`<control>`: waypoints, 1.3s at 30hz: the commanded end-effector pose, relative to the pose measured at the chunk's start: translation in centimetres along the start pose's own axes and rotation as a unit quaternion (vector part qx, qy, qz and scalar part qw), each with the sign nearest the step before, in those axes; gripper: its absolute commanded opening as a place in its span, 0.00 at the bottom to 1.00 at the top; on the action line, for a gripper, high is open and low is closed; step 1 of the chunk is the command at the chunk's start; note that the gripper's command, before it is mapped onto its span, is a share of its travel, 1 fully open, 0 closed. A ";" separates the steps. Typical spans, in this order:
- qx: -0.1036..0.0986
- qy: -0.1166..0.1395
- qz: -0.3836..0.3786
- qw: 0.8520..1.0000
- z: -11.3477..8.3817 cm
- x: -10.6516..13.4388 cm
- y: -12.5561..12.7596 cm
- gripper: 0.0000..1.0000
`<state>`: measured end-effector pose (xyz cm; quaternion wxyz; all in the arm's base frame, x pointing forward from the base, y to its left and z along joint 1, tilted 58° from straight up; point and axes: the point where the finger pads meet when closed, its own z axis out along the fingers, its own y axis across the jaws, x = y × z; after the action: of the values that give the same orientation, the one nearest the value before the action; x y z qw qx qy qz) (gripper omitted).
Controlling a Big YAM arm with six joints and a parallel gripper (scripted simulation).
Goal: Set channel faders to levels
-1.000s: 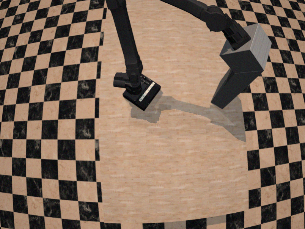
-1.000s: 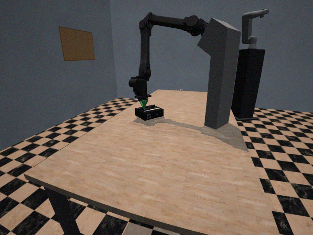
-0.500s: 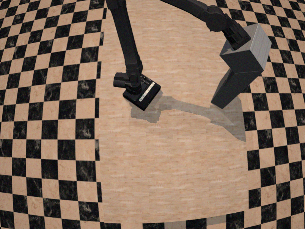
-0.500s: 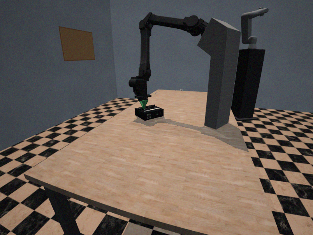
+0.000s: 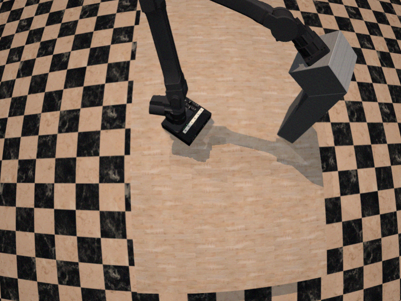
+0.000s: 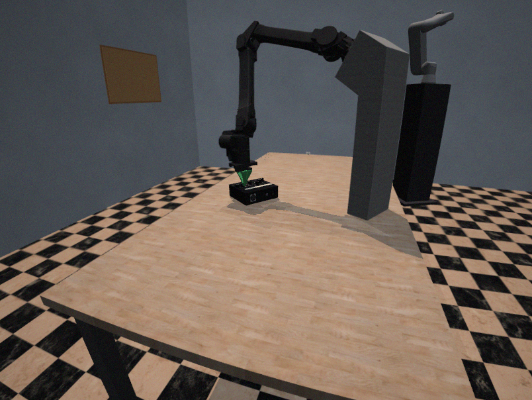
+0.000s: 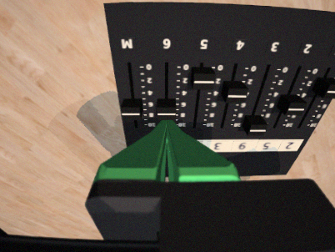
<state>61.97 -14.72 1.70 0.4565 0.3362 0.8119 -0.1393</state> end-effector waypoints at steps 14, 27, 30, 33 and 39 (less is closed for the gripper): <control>-0.008 -0.014 0.007 1.000 -0.8 -0.7 0.7 0.00; -0.010 -0.006 0.000 1.000 -2.3 -0.1 1.0 0.00; -0.009 -0.005 0.003 1.000 -3.2 -0.1 1.0 0.00; -0.010 -0.006 0.003 1.000 -4.1 -0.1 0.9 0.00; -0.010 -0.006 0.003 1.000 -5.3 -0.1 0.9 0.00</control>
<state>59.52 -13.11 3.61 0.4591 0.3387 0.8092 -0.1406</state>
